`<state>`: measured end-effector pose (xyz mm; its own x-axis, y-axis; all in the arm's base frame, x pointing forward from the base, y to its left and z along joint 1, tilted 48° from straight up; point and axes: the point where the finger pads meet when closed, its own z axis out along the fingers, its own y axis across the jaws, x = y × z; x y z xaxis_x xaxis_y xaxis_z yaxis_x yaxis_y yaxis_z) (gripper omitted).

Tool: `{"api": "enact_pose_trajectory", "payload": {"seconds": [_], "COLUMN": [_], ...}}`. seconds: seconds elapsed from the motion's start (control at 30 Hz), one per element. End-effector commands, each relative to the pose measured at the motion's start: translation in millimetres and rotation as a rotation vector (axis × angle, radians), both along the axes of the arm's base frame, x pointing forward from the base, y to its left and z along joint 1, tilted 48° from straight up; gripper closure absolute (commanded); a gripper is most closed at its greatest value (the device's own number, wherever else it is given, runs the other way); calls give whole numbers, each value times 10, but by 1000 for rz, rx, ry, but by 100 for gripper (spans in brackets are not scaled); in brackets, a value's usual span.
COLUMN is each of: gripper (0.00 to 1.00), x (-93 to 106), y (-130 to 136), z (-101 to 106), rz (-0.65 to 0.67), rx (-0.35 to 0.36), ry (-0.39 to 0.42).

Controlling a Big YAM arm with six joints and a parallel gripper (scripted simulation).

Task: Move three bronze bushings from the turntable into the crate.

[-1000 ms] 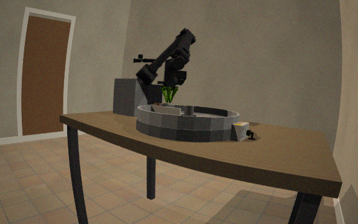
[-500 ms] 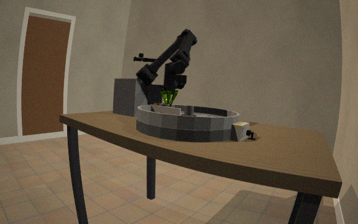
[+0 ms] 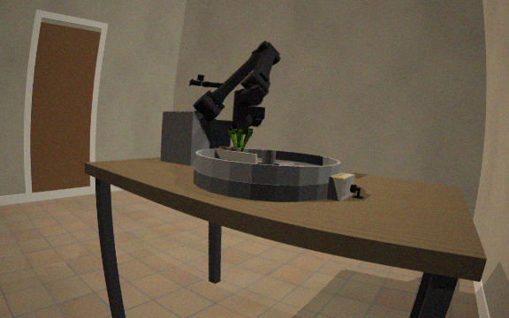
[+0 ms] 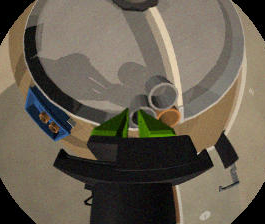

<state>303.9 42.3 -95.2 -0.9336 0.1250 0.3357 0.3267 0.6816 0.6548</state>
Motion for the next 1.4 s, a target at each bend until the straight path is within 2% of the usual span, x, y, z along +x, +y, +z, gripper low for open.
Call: {"api": "enact_pose_trajectory", "payload": {"seconds": [0.0, 0.77, 0.8, 1.37], "gripper": [86, 86, 100, 100], "x": [18, 18, 18, 20], "y": [-14, -14, -14, -35], "z": [-23, -23, -23, -30], "rz": [-12, -12, -12, -11], "rx": [1, 1, 1, -3], "ry": [6, 6, 6, 1]}}
